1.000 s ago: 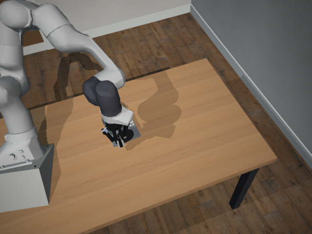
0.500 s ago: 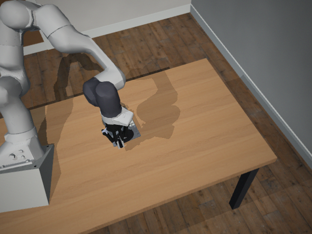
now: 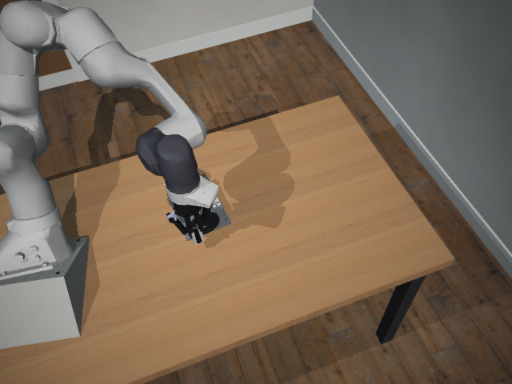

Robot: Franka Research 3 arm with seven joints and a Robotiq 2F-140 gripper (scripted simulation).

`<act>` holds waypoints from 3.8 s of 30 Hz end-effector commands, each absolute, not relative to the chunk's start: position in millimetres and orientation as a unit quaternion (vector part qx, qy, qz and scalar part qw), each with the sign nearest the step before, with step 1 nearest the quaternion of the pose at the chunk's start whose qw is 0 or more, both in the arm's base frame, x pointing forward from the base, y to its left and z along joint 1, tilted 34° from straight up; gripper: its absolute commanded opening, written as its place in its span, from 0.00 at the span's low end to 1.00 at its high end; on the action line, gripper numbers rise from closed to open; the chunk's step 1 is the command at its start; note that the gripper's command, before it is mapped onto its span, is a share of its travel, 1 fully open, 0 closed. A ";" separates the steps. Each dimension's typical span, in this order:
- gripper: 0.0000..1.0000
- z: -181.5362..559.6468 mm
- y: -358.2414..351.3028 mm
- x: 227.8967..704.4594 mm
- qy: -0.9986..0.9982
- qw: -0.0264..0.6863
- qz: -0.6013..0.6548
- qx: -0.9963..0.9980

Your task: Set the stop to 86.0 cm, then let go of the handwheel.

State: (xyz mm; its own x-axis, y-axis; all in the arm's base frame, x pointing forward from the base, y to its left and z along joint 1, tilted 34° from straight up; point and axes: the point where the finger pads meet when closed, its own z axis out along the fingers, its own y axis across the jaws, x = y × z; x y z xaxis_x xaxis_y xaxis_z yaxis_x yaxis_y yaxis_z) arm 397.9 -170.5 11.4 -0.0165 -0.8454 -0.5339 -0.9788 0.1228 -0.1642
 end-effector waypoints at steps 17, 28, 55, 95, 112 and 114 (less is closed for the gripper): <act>0.04 7.9 -168.0 398.7 0.701 0.263 0.126 -0.651; 0.04 7.5 -167.7 398.8 0.701 0.263 0.126 -0.651; 0.04 7.3 -167.6 398.9 0.701 0.263 0.126 -0.651; 0.33 7.6 -167.8 398.8 0.701 0.263 0.126 -0.651; 0.33 90.3 -219.5 378.4 0.701 0.263 0.126 -0.651; 0.33 90.3 -219.5 378.4 0.701 0.263 0.126 -0.651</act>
